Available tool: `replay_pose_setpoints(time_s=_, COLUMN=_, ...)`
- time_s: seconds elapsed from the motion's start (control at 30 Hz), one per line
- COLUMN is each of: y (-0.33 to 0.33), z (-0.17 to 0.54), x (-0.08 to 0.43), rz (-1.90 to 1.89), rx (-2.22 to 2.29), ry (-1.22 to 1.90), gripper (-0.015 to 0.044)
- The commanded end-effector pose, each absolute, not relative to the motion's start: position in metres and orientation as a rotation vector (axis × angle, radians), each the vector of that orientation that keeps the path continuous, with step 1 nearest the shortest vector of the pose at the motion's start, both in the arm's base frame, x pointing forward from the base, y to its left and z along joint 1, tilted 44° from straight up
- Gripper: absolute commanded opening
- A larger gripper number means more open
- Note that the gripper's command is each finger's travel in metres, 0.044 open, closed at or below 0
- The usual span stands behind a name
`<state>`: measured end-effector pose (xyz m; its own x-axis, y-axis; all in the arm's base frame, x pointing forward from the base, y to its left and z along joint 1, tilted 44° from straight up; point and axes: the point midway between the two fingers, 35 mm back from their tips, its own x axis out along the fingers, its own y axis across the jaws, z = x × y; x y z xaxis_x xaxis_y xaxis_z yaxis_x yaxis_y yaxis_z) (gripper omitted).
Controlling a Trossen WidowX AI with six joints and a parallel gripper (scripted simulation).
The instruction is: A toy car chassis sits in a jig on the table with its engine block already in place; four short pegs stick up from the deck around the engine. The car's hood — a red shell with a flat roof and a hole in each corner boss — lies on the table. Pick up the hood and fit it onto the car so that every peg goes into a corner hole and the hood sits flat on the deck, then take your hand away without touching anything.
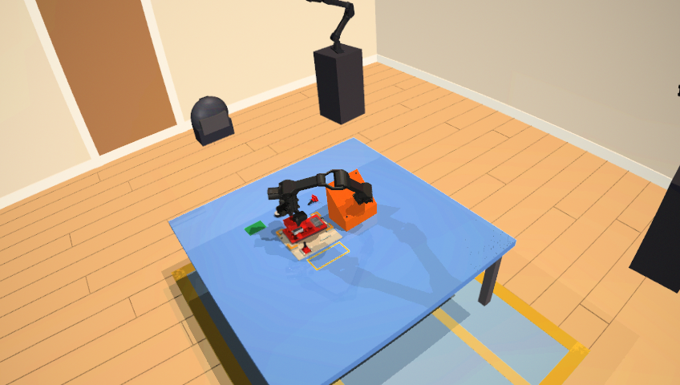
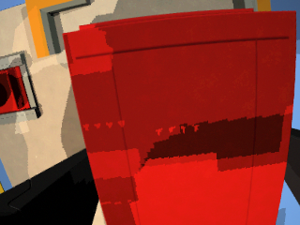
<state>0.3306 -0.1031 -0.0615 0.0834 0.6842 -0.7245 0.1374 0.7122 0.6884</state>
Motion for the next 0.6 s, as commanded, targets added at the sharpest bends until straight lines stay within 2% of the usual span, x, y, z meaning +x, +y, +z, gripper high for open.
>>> replay_pose_setpoints(time_s=0.0, y=-0.0885, z=-0.0779, x=0.3286, rz=0.467, rx=0.735, ry=1.467, gripper=0.0)
replay_pose_setpoints(time_s=0.57, y=-0.0844, z=-0.0803, x=0.3294, rz=0.467, rx=0.735, ry=1.466, gripper=0.0)
